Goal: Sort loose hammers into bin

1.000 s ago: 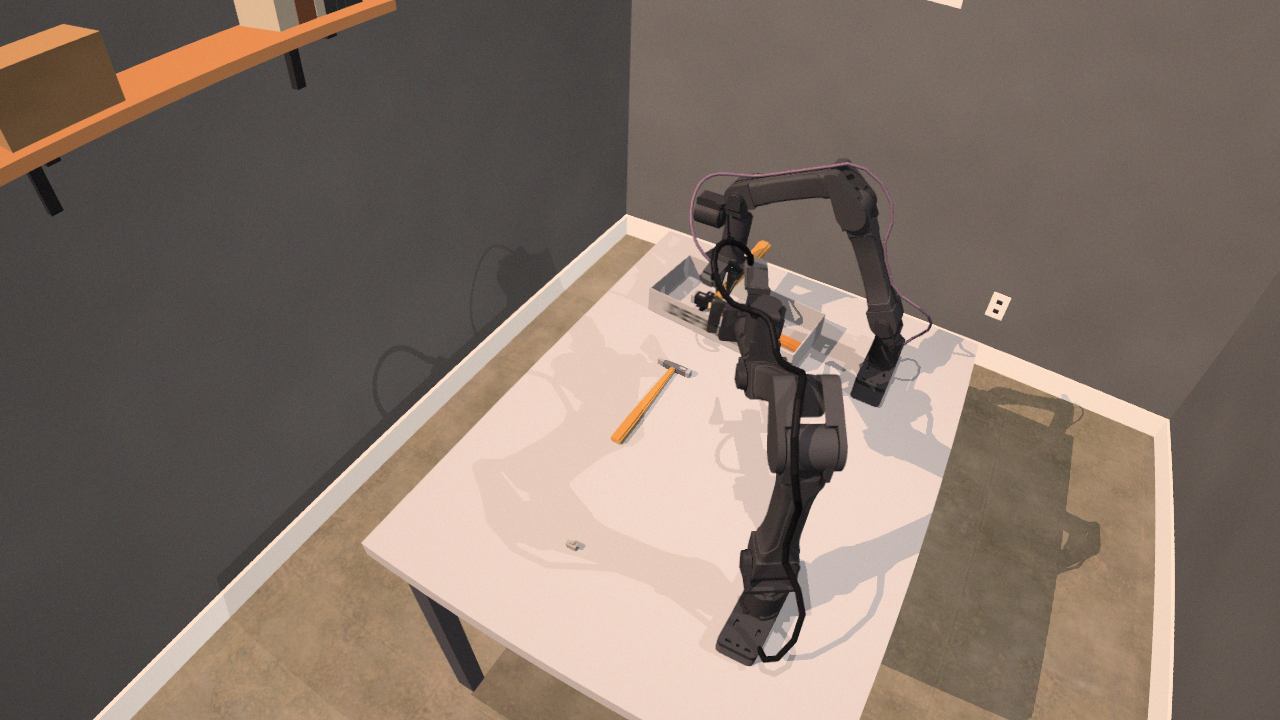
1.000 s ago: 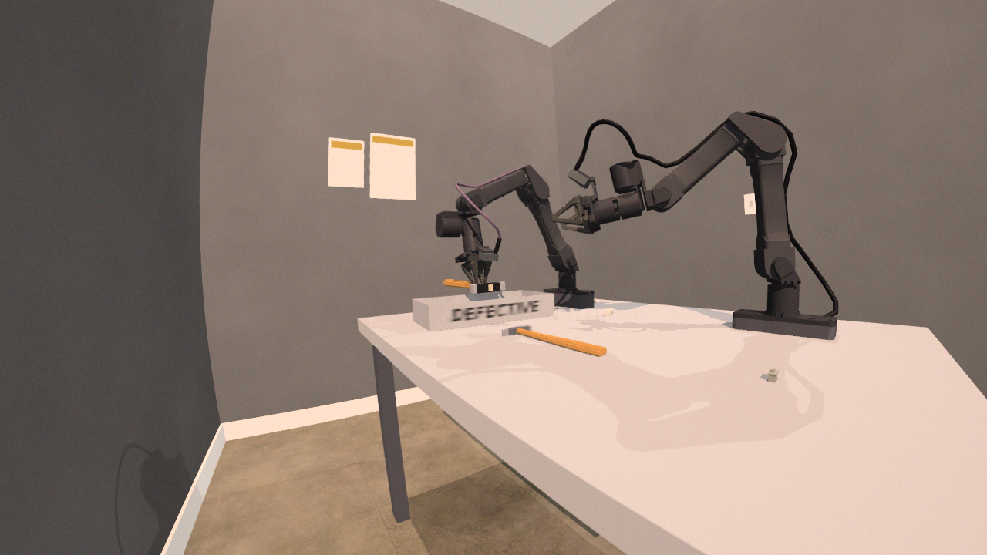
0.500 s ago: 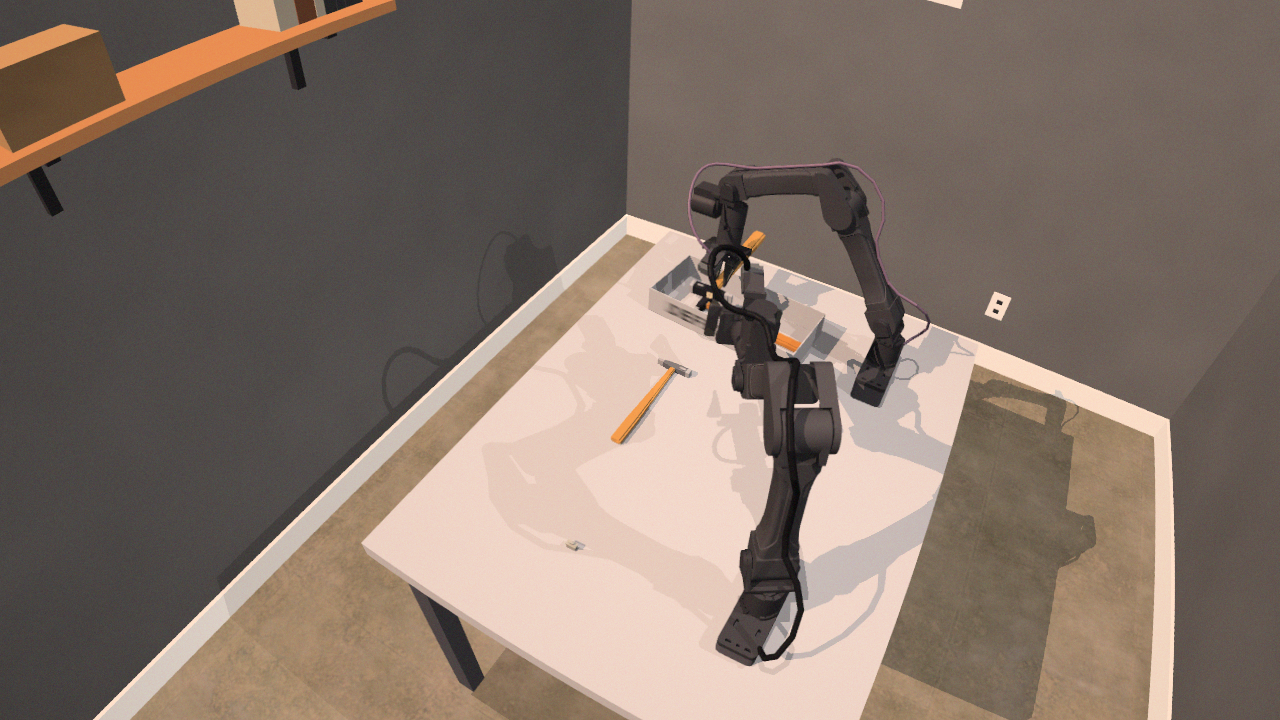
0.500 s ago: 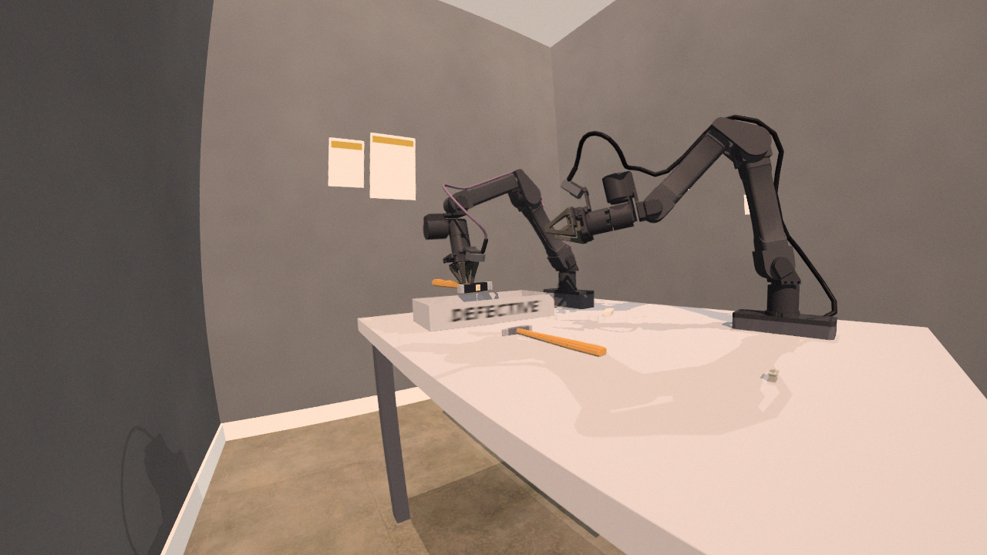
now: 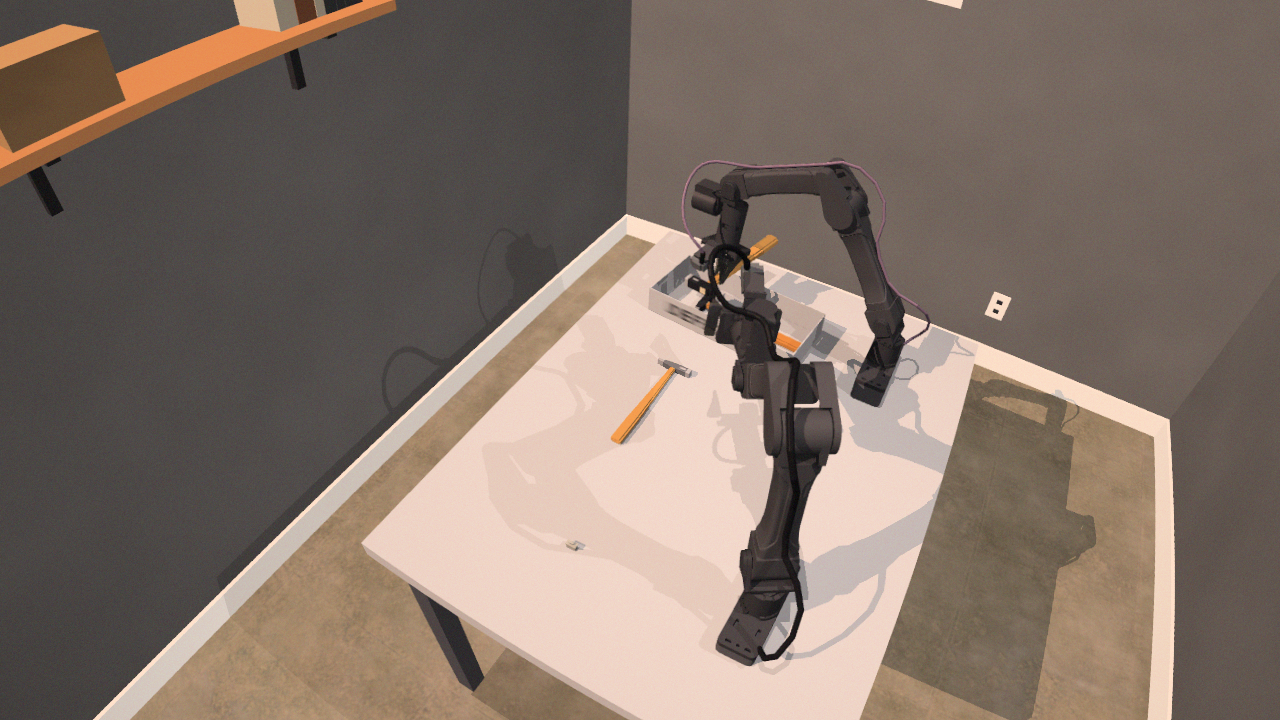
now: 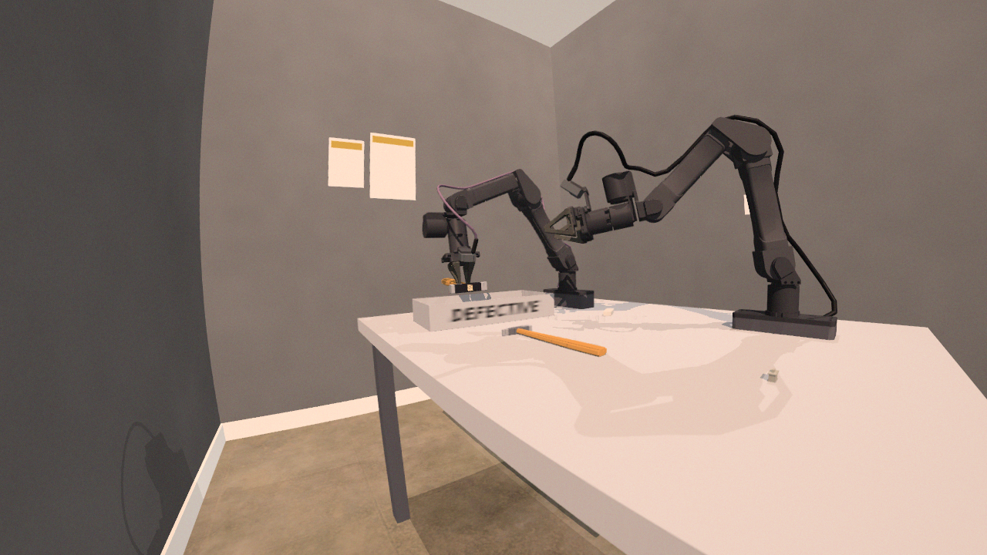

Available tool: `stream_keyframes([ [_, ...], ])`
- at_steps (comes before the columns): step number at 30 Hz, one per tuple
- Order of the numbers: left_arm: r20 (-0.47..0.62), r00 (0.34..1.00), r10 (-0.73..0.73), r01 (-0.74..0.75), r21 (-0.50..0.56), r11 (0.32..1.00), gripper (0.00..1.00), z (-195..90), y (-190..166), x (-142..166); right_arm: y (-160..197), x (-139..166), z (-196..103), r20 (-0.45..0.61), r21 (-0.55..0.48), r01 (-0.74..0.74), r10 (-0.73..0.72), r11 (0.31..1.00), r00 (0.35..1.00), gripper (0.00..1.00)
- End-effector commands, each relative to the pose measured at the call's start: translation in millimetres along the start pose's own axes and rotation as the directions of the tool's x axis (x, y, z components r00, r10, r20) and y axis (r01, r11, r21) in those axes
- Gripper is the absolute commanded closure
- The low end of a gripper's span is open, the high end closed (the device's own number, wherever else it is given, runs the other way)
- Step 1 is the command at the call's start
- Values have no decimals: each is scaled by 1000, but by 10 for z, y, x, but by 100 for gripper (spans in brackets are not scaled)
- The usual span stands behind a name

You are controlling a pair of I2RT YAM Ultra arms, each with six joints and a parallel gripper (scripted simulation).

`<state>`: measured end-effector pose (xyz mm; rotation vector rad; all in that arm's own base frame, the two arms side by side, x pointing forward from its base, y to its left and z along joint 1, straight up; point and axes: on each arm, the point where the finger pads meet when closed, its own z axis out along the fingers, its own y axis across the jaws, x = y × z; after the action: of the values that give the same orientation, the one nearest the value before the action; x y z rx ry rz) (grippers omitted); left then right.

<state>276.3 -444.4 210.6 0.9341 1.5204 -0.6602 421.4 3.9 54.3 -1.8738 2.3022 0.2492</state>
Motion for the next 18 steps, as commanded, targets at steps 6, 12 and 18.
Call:
stream_keyframes([
  [6, 47, 999, -3, 4, -5, 1000, 0, -10, 27, -221, -64, -60, -168, 61, 146, -387, 383, 910, 922, 85],
  [12, 47, 999, -3, 4, -5, 1000, 0, -10, 27, -221, -66, -51, -172, 85, 173, -521, 514, 836, 853, 85],
  [18, 47, 999, -3, 4, -5, 1000, 0, -10, 27, -221, -40, -41, -174, 134, 207, -719, 709, 664, 693, 85],
])
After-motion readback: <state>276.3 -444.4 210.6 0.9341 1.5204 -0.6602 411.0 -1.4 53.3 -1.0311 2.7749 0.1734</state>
